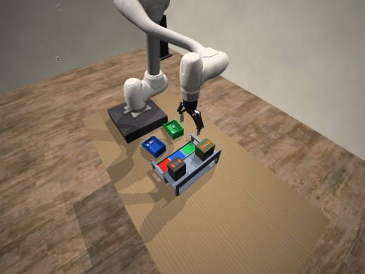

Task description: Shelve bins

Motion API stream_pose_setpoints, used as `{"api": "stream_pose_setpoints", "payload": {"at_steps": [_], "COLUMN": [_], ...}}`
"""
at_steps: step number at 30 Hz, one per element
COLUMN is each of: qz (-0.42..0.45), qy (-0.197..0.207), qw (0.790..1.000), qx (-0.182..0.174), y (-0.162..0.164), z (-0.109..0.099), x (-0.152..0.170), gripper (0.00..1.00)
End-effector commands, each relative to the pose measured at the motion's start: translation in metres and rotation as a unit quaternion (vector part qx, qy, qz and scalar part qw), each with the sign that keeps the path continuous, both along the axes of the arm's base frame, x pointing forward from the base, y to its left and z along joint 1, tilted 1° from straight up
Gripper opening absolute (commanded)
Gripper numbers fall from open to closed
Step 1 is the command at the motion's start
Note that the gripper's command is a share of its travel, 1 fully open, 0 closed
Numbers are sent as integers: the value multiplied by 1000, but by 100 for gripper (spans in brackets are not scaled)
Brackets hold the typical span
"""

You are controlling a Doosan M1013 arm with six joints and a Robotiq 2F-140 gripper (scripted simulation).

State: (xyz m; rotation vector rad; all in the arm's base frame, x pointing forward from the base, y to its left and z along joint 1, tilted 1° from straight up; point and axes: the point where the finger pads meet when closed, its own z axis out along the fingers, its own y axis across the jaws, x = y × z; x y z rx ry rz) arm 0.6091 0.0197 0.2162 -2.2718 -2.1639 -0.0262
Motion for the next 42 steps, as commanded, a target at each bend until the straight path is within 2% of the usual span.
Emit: {"api": "stream_pose_setpoints", "payload": {"at_steps": [1,5,10,20,22,29,37,39,42], "qz": [-49,-80,-160,-326,-326,-440,-562,-562,-604], "qy": [1,2,3,6,6,7,8,8,8], "qw": [999,997,987,945,945,898,827,827,797], "qx": [-1,-1,-1,-1,-1,-2,-2,-2,-2], "y": [-1,-2,-4,-8,-8,-12,-15,-15,-17], "z": [7,11,22,45,45,63,82,82,90], "x": [3,5,10,21,21,27,34,34,36], "gripper": [100,100,100,100,100,100,100,100,100]}}
